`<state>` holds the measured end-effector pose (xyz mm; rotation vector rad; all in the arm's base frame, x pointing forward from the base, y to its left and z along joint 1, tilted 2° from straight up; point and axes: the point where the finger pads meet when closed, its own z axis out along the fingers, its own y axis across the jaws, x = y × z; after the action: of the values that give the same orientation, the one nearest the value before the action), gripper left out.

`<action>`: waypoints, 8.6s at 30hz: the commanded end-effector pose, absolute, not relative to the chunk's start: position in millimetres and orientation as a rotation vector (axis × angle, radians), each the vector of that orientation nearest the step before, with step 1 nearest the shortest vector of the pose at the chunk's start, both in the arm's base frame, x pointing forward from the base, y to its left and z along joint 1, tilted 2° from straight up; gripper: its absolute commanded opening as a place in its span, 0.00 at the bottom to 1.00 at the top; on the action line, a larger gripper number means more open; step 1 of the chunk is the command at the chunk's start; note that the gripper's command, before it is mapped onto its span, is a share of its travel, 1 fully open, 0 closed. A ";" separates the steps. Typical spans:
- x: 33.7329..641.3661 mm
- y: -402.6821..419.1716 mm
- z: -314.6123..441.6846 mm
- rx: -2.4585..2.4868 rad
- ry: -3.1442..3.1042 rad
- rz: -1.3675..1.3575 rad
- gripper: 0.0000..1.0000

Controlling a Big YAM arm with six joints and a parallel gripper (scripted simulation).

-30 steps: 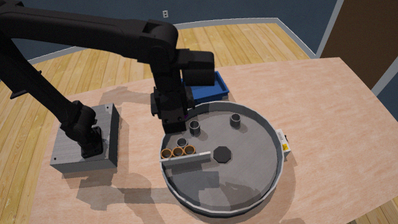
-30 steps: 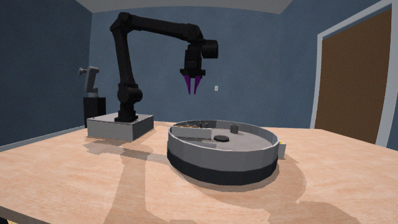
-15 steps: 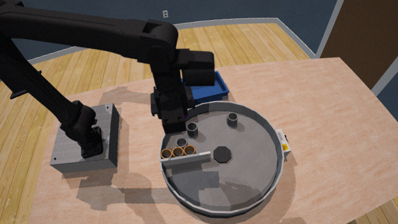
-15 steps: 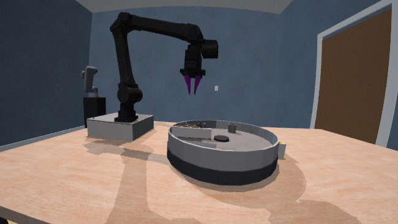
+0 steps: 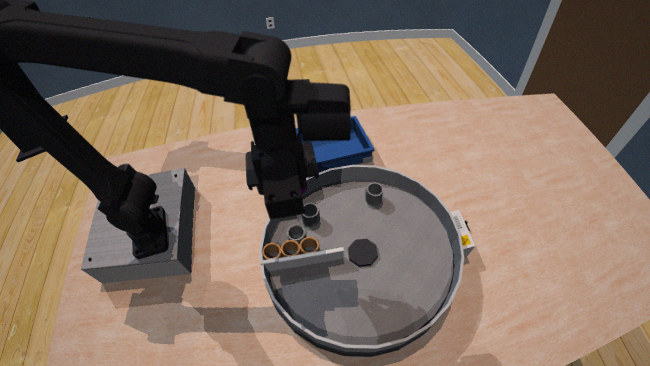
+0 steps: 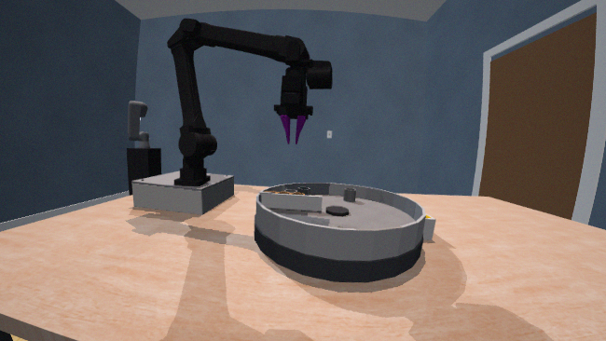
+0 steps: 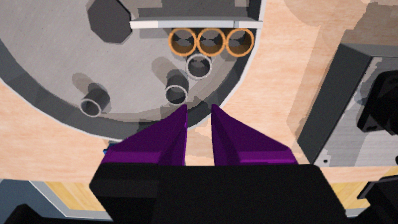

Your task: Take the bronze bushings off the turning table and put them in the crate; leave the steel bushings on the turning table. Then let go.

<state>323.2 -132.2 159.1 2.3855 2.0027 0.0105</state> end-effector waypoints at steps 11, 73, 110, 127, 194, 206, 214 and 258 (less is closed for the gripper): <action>335.1 -137.9 176.1 2.364 1.965 0.037 0.19; 335.1 -137.9 176.1 2.364 1.965 0.037 0.19; 335.1 -137.9 176.1 2.364 1.965 0.037 0.19; 335.1 -137.9 176.1 2.364 1.965 0.037 0.19; 335.1 -137.9 176.1 2.364 1.965 0.037 0.19; 335.1 -137.9 176.1 2.364 1.965 0.037 0.19; 335.1 -137.9 176.1 2.364 1.965 0.037 0.19; 335.1 -137.9 176.1 2.364 1.965 0.037 0.19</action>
<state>323.2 -132.2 159.1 2.3855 2.0027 0.0105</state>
